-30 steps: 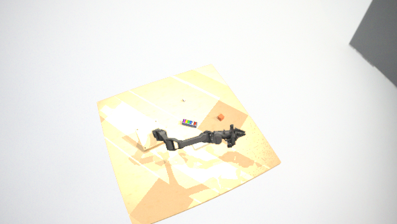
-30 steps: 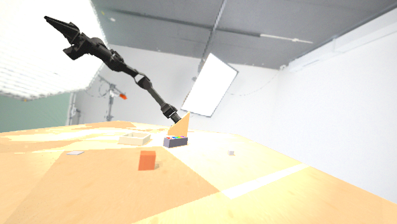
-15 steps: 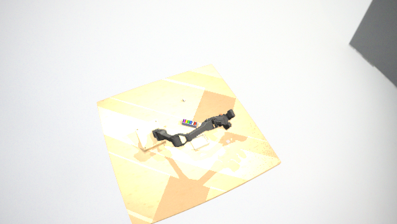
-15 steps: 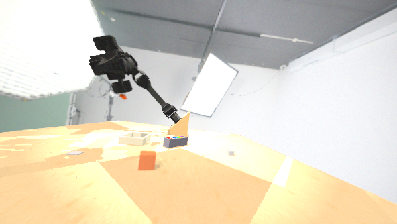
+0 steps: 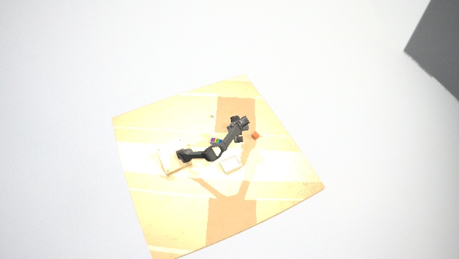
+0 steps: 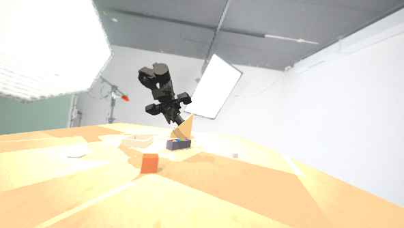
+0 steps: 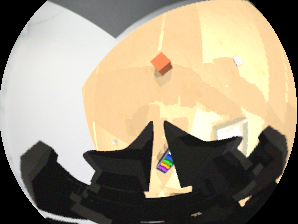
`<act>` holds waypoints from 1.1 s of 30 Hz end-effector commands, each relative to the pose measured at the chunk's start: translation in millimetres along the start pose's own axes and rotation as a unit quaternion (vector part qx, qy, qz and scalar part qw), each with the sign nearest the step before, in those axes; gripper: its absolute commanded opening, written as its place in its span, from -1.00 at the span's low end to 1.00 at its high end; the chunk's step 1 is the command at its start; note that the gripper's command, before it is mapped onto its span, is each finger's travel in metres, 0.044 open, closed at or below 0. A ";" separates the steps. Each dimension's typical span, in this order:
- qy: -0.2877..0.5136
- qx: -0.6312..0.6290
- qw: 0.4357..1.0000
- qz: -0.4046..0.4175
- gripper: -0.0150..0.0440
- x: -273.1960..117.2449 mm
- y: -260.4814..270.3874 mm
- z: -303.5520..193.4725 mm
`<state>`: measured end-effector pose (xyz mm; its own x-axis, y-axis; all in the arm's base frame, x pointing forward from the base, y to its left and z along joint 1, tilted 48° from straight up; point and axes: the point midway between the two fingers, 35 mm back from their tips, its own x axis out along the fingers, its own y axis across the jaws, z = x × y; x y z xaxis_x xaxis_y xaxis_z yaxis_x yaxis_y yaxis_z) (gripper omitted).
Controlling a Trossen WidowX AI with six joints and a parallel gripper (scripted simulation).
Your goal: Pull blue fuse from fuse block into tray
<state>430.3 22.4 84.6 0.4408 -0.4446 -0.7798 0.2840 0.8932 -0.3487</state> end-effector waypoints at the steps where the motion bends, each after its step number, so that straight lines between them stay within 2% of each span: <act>1: 0.075 -0.178 0.980 -0.044 -0.26 10.0 2.1 -50.1; 3: 0.125 -0.297 0.944 -0.067 -0.26 12.5 -0.6 -80.3; 6: 0.200 -0.468 0.856 -0.090 -0.26 10.9 -9.3 -119.6; 8: 0.230 -0.535 0.807 -0.097 -0.26 8.6 -14.4 -133.8; 9: 0.234 -0.543 0.800 -0.097 -0.26 8.4 -15.4 -134.4; 33: 0.234 -0.543 0.800 -0.097 -0.26 22.6 -21.9 -138.2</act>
<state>317.5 5.1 4.9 0.0417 -0.7327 -0.6793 -0.7059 0.4595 -0.5390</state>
